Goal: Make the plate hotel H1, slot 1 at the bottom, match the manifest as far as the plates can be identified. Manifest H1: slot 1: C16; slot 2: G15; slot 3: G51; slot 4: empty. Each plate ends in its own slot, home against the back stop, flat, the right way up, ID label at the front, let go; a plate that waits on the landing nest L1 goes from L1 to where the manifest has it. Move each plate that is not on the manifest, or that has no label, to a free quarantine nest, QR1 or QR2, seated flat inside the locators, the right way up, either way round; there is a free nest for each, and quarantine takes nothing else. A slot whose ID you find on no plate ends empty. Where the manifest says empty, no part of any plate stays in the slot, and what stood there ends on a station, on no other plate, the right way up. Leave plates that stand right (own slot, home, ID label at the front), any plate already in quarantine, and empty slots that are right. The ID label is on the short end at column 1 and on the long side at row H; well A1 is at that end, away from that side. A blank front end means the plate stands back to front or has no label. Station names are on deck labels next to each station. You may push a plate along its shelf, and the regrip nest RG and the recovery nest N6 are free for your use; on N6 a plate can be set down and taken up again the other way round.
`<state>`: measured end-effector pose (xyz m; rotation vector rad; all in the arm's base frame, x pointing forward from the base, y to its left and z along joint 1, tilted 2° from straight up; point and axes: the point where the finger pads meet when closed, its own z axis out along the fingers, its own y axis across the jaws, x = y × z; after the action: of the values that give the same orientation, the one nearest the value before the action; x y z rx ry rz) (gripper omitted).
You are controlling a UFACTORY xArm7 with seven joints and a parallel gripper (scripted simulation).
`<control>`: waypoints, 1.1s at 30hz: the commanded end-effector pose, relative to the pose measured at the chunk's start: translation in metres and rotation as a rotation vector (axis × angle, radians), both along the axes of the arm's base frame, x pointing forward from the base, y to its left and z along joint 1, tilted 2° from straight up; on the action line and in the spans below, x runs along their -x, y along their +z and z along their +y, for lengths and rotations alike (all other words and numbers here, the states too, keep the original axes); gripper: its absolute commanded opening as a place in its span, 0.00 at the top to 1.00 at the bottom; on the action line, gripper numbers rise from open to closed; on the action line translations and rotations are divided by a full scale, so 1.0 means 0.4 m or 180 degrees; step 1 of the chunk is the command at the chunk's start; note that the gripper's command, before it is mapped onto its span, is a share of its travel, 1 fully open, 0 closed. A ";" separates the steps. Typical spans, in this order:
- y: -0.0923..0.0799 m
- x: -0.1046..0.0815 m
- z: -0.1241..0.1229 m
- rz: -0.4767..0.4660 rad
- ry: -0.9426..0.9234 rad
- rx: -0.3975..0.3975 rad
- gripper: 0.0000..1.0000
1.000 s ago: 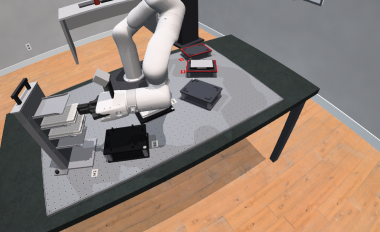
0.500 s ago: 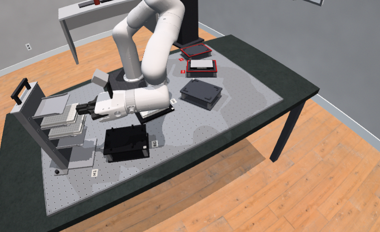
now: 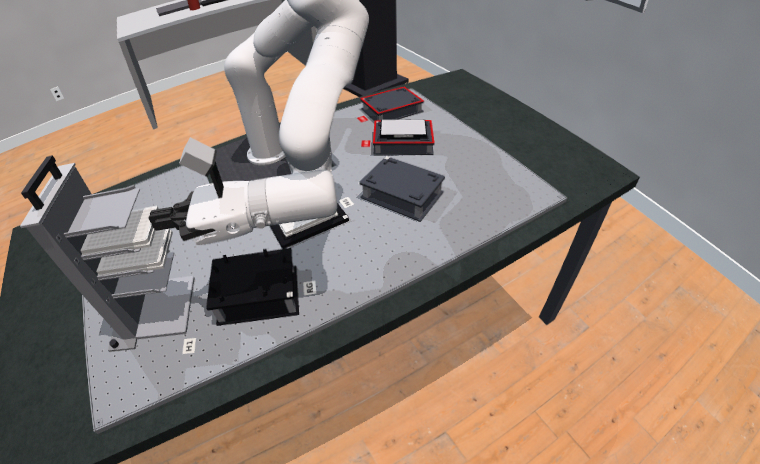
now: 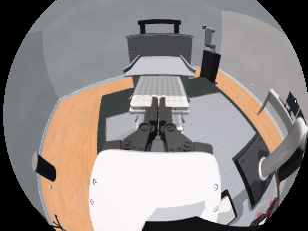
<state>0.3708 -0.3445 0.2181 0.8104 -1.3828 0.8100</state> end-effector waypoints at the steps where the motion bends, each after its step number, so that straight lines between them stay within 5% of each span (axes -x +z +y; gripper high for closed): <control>1: 0.004 0.000 -0.001 -0.0011 -0.0002 0.0004 1.00; 33: 0.002 -0.044 0.074 -0.0011 -0.0002 0.0004 1.00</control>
<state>0.3850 -0.3196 0.2174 0.8097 -1.3829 0.8095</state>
